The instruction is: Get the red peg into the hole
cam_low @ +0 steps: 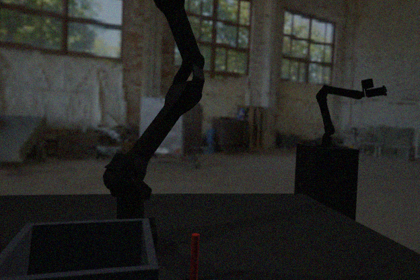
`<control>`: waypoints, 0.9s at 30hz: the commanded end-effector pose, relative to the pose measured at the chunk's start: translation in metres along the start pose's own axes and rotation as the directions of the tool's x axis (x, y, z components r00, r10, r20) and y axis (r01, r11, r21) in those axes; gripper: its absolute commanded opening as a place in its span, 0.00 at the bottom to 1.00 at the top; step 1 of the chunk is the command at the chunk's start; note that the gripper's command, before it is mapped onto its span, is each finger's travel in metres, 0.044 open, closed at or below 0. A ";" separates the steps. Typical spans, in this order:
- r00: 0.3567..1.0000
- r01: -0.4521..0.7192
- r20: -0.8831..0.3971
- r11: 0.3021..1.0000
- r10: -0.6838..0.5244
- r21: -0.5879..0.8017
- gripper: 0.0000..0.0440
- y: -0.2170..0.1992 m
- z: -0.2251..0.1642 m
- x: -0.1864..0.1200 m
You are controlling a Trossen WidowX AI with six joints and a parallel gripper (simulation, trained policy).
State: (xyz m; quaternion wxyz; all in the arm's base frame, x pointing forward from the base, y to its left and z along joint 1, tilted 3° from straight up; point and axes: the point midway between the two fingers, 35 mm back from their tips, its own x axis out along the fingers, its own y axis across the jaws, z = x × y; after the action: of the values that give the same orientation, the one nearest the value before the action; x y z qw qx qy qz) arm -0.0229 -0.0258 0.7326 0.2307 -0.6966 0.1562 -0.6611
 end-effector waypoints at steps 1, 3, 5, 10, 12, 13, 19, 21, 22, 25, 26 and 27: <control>0.996 -0.080 0.043 0.994 0.077 0.072 1.00 0.027 0.013 0.006; 0.991 -0.123 0.072 0.985 0.115 0.119 1.00 0.039 0.020 0.007; 0.983 -0.167 0.102 0.972 0.152 0.165 1.00 0.051 0.027 0.008; 0.955 -0.279 0.180 0.921 0.236 0.271 1.00 0.079 0.047 0.007; 0.940 -0.324 0.212 0.894 0.267 0.310 1.00 0.089 0.055 0.005; 0.932 -0.346 0.229 0.879 0.281 0.329 1.00 0.094 0.060 0.004; 0.872 -0.479 0.329 0.768 0.361 0.426 1.00 0.123 0.086 -0.005; 0.846 -0.526 0.363 0.724 0.390 0.447 1.00 0.133 0.096 -0.009; 0.832 -0.548 0.380 0.701 0.404 0.457 1.00 0.138 0.101 -0.011; 0.788 -0.612 0.430 0.626 0.440 0.482 1.00 0.151 0.116 -0.019; 0.773 -0.632 0.447 0.600 0.450 0.490 1.00 0.156 0.120 -0.022; 0.757 -0.652 0.463 0.573 0.460 0.497 1.00 0.160 0.125 -0.025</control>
State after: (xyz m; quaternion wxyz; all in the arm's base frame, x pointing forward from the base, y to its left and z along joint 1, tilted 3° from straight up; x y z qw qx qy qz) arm 0.0973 -0.1261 0.6384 0.6380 -0.5923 0.0987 -0.4820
